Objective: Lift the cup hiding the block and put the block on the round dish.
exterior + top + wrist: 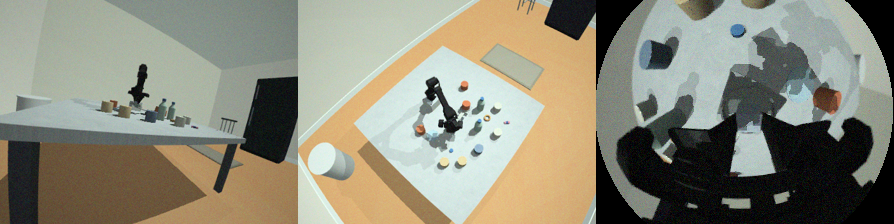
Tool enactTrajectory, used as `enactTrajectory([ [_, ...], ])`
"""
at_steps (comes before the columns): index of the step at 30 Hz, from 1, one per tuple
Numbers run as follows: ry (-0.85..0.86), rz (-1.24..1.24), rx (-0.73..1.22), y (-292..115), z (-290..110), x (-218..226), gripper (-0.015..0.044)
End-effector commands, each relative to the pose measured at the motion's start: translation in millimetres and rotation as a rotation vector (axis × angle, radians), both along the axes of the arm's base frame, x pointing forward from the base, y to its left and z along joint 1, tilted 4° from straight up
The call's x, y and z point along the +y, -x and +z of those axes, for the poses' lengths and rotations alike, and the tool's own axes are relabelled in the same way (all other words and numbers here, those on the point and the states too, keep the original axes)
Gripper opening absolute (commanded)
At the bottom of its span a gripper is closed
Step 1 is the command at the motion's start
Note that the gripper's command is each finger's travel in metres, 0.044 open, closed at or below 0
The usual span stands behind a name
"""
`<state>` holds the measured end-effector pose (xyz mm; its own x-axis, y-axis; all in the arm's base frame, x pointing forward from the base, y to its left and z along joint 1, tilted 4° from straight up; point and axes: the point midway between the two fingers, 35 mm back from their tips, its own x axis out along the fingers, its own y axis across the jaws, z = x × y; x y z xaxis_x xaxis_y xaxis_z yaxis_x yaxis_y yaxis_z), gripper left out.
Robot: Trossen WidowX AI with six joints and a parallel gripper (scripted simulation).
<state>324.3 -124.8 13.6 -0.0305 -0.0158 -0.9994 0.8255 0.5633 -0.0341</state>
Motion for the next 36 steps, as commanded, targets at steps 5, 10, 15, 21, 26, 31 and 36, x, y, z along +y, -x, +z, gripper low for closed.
enactTrajectory([
  [5,-0.001,-0.002,0.002,-4,24,-1,0.0],
  [10,-0.001,-0.002,0.002,-6,54,-1,0.0],
  [15,-0.001,-0.002,0.002,-4,85,1,0.0],
  [21,-0.001,-0.002,0.002,-3,93,0,0.0],
  [26,0.007,-0.002,0.003,6,80,-20,0.0],
  [31,0.014,-0.001,0.005,19,66,-43,0.0],
  [36,0.014,-0.002,0.007,34,51,-64,0.0],
])
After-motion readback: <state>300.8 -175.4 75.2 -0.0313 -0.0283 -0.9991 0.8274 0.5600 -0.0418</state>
